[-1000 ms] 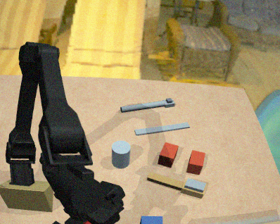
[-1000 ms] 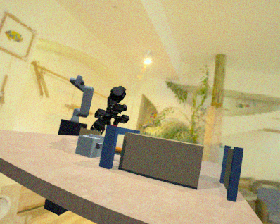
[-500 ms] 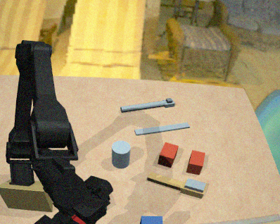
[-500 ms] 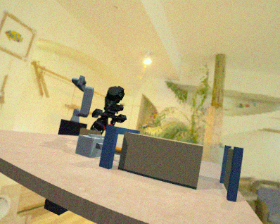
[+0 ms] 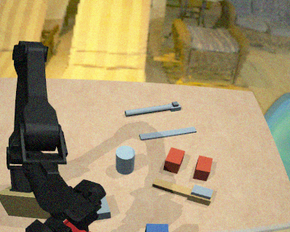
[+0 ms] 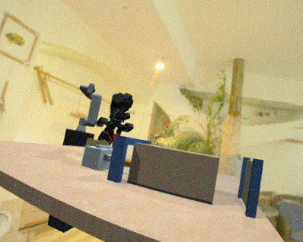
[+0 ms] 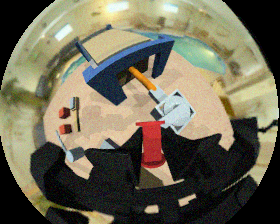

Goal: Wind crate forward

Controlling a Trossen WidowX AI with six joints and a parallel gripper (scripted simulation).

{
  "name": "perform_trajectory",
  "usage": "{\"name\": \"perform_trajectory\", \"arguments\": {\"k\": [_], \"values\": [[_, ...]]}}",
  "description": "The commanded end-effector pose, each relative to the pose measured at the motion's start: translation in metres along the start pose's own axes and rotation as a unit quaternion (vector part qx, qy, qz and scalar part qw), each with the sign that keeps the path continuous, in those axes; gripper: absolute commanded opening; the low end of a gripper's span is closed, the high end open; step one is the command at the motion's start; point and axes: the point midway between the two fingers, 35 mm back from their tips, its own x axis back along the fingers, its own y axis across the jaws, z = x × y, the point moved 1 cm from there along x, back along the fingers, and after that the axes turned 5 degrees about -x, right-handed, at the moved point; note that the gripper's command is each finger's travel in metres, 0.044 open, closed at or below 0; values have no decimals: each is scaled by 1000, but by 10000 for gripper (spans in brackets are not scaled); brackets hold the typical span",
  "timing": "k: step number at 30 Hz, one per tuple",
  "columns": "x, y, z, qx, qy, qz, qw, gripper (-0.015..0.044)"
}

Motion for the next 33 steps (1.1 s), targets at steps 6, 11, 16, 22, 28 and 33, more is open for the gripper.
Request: {"name": "perform_trajectory", "arguments": {"k": [6,11,16,22,28,33], "values": [[5,-17,18,-11,11,11,1000,0],[8,-24,23,-11,11,12,1000,0],[10,-30,26,-11,11,12,1000,0],[13,-39,31,-11,11,12,1000,0],[15,-48,34,-11,11,13,1000,0],[17,-56,36,-11,11,13,1000,0]]}}
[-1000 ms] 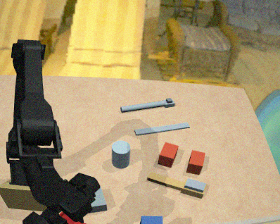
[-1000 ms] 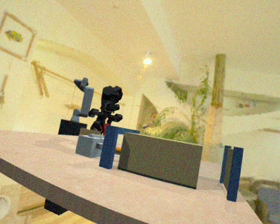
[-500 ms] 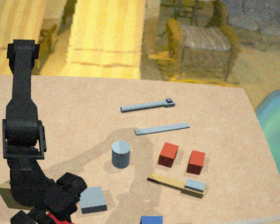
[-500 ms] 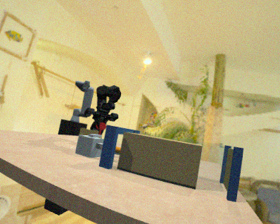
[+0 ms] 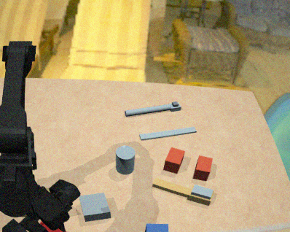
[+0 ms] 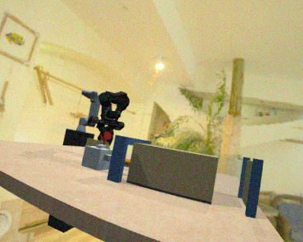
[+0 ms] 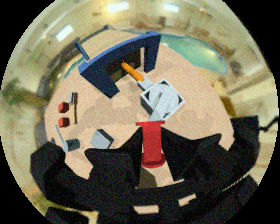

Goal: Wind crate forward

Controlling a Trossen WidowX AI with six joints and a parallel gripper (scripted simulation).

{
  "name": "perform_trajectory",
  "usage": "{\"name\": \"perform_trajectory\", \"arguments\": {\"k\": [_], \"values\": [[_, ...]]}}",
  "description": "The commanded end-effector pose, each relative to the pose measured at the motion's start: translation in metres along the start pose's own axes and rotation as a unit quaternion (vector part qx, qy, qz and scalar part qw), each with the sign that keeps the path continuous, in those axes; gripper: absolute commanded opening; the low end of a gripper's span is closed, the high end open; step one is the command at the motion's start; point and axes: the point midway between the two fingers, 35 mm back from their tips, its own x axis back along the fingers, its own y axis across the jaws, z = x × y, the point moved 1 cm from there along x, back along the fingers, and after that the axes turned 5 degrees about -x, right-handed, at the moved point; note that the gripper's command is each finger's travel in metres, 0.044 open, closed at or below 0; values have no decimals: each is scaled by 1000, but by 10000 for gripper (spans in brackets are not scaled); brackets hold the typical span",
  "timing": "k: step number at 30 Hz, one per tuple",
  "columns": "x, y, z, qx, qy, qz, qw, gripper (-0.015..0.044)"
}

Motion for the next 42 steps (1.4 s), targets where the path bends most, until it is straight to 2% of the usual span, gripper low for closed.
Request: {"name": "perform_trajectory", "arguments": {"k": [1,42], "values": [[1,-18,8,-9,9,19,1000,0],[4,-84,2,-9,8,22,1000,0]]}}
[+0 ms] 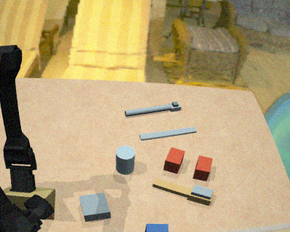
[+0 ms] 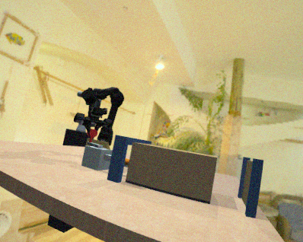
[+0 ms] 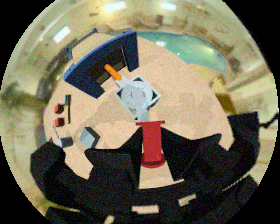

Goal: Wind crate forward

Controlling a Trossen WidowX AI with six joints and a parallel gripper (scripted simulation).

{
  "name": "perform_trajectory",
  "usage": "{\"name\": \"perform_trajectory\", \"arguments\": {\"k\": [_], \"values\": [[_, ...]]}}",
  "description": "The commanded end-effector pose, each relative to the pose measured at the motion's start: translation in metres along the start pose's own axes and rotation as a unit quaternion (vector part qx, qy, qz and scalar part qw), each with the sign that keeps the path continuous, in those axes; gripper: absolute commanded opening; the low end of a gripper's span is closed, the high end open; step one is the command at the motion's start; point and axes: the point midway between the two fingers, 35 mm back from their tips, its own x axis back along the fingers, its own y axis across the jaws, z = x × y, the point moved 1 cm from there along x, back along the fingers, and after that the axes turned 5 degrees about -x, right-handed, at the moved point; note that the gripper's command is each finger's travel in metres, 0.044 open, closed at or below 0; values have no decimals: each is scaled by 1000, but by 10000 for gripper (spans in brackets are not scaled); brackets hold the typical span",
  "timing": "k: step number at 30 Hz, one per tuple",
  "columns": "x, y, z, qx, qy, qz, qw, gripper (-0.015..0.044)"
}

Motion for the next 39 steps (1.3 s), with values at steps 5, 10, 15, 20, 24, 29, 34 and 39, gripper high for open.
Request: {"name": "perform_trajectory", "arguments": {"k": [5,10,15,20,24,29,34,39], "values": [[-4,-20,-7,5,3,16,1000,0],[-5,-27,-11,5,2,16,1000,0],[-6,-34,-15,5,2,16,1000,0],[-8,-40,-20,5,2,16,1000,0],[-10,-45,-25,5,2,17,1000,0],[-12,-50,-30,5,1,17,1000,0],[-18,-60,-46,6,1,17,1000,0],[-21,-64,-54,6,0,17,1000,0]]}}
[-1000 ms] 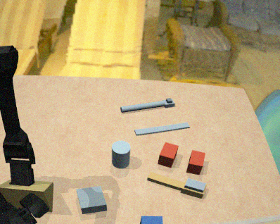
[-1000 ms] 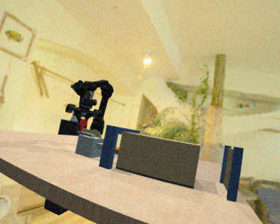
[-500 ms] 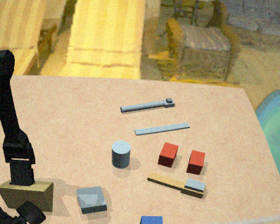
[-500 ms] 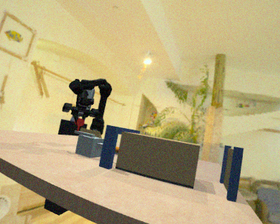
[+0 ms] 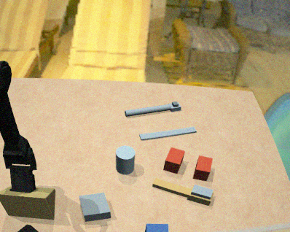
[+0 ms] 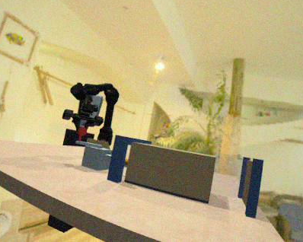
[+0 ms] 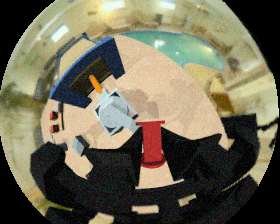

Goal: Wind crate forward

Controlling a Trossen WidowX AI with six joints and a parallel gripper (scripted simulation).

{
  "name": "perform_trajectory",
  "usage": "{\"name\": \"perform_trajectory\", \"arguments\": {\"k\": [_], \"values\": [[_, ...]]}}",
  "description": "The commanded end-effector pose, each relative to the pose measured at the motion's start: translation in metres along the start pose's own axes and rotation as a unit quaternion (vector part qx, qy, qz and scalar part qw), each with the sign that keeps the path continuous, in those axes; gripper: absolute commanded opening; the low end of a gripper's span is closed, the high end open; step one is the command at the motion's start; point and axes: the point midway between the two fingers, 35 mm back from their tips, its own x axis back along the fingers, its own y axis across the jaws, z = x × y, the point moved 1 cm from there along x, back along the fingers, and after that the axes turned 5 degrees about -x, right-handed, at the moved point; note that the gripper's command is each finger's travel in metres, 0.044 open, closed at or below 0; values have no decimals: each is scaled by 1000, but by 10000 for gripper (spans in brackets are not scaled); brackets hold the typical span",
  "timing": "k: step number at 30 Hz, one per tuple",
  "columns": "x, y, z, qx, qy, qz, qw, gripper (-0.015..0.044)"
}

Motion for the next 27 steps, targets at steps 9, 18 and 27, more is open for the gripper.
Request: {"name": "perform_trajectory", "arguments": {"k": [9,18,27], "values": [[-11,-9,-23,6,-4,5,1000,0],[-17,-11,-37,6,-4,5,1000,0],[-22,-11,-50,7,-5,5,1000,0]]}}
